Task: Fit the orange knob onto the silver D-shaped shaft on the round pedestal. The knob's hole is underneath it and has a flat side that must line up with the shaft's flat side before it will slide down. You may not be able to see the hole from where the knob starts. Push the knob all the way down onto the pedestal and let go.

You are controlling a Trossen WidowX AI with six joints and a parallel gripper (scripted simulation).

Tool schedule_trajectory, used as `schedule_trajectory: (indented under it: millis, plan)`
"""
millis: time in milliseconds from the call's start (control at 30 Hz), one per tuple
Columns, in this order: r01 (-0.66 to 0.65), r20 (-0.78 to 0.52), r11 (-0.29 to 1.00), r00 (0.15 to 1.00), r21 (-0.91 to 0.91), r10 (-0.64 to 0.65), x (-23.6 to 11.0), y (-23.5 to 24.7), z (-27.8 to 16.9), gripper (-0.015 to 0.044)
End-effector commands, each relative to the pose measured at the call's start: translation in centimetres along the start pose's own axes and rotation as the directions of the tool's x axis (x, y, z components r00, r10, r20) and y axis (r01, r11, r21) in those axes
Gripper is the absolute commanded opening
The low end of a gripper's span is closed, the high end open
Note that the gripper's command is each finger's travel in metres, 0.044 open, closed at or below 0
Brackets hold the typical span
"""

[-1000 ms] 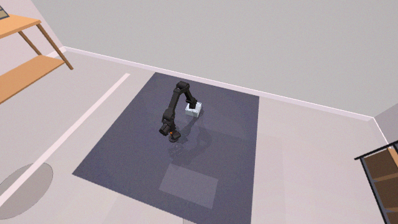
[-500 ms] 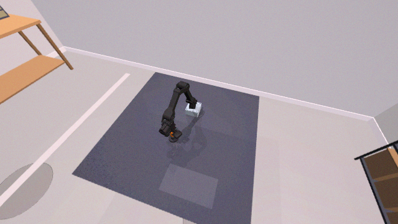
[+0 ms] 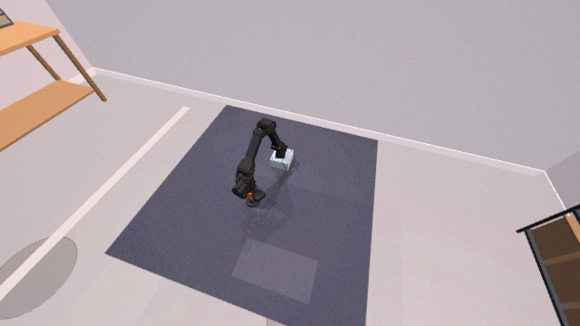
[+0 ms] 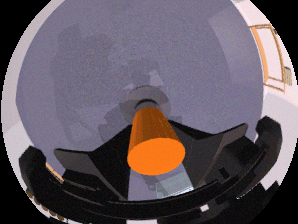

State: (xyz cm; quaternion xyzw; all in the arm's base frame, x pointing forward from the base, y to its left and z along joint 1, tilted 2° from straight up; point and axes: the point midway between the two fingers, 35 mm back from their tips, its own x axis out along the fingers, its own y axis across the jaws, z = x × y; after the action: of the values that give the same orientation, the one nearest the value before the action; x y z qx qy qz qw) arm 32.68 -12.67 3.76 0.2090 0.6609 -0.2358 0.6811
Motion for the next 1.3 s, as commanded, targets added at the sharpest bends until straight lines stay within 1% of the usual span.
schedule_trajectory:
  millis: [0,300,533,900,1267]
  plan:
    - [0.002,0.003,1.0,1.0,-0.005,-0.002,-0.02,-0.03,0.0,0.0]
    - [0.002,0.003,1.0,1.0,-0.014,-0.002,-0.51,0.0,0.03,0.0]
    - [0.002,0.003,0.977,1.0,-0.213,-0.001,-0.6,0.06,0.28,0.0]
    - [0.002,0.003,0.977,1.0,-0.213,-0.002,0.0,0.0,0.26,0.0]
    - [0.002,0.003,0.977,1.0,-0.213,-0.002,-0.38,-0.06,0.0,0.0]
